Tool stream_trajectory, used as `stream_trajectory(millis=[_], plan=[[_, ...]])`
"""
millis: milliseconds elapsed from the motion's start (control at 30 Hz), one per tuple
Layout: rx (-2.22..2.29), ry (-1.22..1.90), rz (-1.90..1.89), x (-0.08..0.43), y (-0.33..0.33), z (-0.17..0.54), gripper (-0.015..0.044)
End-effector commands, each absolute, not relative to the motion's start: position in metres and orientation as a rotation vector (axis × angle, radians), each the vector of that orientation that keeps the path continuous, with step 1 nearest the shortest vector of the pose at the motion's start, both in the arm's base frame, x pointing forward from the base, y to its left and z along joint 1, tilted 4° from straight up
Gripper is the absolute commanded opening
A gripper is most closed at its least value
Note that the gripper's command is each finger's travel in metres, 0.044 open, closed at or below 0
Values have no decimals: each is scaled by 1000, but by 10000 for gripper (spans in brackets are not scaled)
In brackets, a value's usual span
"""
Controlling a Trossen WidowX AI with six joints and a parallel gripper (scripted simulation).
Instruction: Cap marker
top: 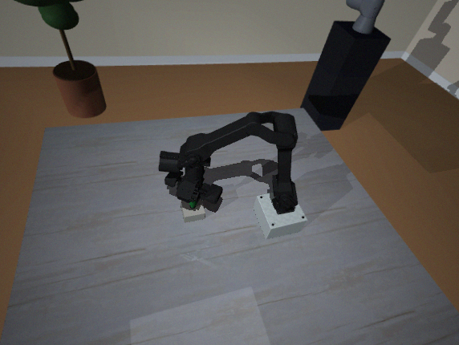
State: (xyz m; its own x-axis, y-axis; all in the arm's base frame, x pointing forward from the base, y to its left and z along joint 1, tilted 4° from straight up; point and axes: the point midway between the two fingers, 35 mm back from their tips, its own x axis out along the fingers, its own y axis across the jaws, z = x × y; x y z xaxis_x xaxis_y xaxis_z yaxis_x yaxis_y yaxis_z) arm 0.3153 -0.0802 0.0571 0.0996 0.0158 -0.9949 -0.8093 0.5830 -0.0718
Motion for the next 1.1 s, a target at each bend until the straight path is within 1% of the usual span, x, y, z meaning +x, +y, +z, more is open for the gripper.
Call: stream_trajectory(millis=[0, 567, 633, 800, 933, 1000, 1067], plan=[[-751, 1341, 703, 316, -80, 56, 0], [-755, 1344, 705, 315, -80, 57, 440], [-755, 1344, 704, 315, -81, 66, 440], [-755, 1344, 704, 308, -82, 129, 440], [-755, 1344, 704, 308, -82, 132, 440], [-701, 1361, 656, 308, -82, 131, 387], [-553, 1401, 523, 308, -82, 129, 335]])
